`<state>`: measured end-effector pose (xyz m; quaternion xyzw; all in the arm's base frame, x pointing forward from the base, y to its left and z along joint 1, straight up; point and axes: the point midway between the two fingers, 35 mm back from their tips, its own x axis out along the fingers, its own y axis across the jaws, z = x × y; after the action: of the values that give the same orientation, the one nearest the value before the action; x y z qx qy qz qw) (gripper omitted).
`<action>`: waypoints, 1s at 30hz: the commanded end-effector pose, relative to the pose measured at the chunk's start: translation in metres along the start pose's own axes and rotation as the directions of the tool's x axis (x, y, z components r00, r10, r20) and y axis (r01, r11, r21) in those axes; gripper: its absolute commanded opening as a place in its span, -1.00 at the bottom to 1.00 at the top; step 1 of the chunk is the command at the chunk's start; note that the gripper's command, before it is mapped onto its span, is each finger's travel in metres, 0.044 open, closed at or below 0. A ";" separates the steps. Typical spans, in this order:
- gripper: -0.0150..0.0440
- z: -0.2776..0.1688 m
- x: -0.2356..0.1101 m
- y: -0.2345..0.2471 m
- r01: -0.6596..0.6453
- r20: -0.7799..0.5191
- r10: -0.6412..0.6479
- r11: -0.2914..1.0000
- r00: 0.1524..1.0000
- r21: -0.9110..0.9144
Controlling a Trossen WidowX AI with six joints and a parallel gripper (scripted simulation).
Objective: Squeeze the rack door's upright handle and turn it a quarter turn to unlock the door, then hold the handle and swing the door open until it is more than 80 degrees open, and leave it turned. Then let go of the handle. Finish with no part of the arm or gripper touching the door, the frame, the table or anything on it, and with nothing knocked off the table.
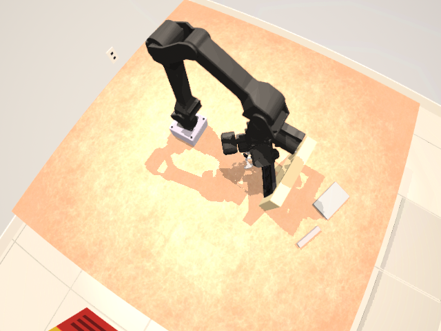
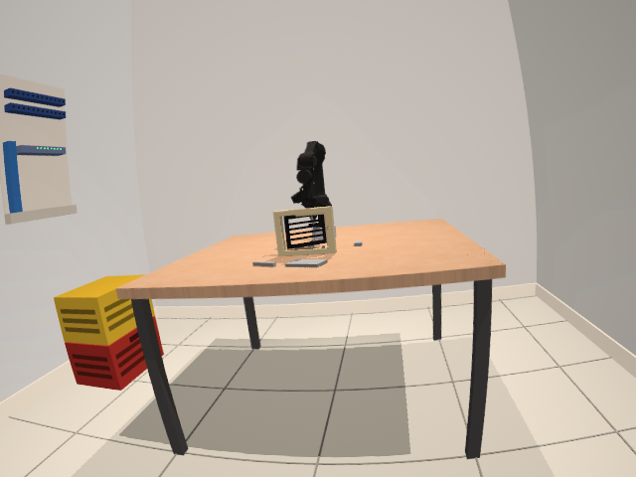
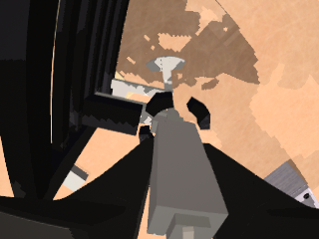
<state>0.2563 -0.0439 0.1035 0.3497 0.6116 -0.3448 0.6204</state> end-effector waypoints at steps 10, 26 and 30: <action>-0.45 0.008 0.000 -0.024 -0.003 0.009 0.004 0.982 1.000 -0.189; -0.45 0.022 0.000 -0.054 0.002 0.010 0.002 0.919 1.000 -0.393; -0.45 0.026 0.000 -0.060 0.004 0.010 0.001 0.899 1.000 -0.438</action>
<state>0.2194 -0.0934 0.1028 0.2161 0.6679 -0.2163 0.6786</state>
